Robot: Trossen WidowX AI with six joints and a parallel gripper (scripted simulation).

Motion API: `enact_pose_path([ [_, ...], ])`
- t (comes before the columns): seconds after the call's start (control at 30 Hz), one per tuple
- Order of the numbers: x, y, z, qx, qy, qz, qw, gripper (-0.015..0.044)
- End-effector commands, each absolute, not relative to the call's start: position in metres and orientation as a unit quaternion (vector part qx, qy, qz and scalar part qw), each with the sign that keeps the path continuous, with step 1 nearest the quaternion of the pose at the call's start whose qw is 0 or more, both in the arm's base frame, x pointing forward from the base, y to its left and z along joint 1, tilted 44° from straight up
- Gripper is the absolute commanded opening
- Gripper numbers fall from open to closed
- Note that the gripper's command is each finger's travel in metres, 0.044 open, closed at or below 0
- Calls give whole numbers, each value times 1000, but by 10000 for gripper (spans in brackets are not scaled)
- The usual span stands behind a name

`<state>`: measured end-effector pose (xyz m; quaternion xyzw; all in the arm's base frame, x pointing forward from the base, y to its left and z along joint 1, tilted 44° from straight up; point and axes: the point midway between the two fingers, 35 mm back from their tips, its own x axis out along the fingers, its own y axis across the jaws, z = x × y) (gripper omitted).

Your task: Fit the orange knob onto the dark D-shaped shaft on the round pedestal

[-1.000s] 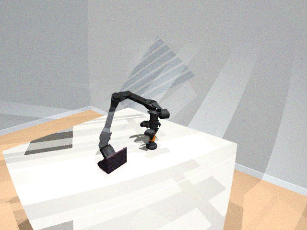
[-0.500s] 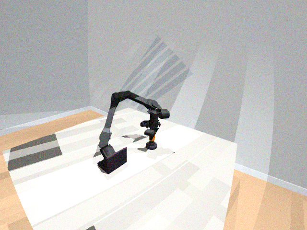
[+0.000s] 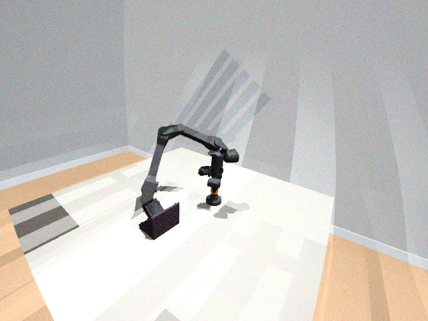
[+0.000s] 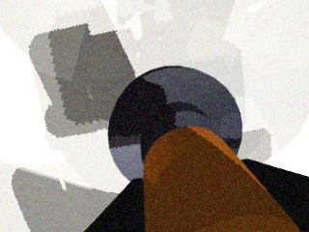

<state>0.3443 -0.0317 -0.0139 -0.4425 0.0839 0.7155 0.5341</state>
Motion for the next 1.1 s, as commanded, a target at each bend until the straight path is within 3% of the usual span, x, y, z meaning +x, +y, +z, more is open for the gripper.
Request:
enact_pose_path([
  [0.0,345,-31,-14,-446,81,715,532,0],
  [0.5,346,-34,-11,-446,81,715,532,0],
  [0.73,346,-34,-12,-497,9,719,485,0],
  [1.07,346,-31,-15,-500,6,719,483,0],
])
